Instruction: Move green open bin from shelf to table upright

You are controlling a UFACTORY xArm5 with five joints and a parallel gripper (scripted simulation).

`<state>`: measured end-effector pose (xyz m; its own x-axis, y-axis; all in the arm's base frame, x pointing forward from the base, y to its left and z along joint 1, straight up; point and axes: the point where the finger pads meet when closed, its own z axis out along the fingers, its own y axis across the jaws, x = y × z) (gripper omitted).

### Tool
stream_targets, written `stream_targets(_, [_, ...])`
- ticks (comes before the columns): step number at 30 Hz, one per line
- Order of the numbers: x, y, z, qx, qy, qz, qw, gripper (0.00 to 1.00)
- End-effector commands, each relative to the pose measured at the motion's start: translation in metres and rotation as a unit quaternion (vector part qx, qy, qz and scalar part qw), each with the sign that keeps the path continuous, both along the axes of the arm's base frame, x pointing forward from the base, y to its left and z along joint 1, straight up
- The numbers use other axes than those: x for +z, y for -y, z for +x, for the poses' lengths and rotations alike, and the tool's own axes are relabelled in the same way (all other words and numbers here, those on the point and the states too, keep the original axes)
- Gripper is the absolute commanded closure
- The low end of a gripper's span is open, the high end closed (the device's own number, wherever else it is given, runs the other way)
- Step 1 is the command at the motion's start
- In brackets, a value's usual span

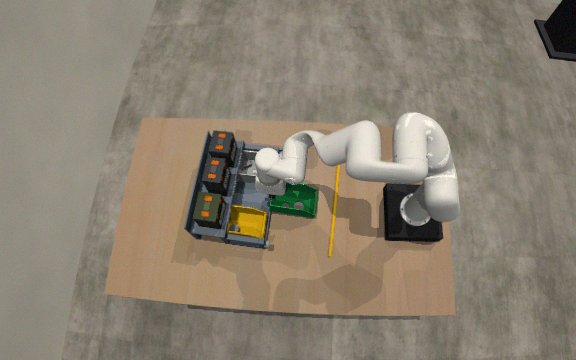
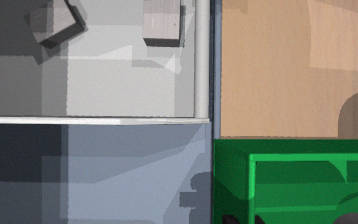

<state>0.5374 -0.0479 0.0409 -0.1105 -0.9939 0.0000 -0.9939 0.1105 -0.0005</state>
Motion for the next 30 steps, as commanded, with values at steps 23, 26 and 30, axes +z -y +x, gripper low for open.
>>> stream_targets(23, [0.002, -0.001, -0.011, 0.000, 0.003, -0.003, 1.000, 1.00])
stream_targets(26, [0.002, -0.001, -0.013, 0.000, 0.003, -0.003, 1.000, 1.00])
stream_targets(30, [0.002, -0.002, -0.015, 0.000, 0.003, -0.003, 1.000, 1.00])
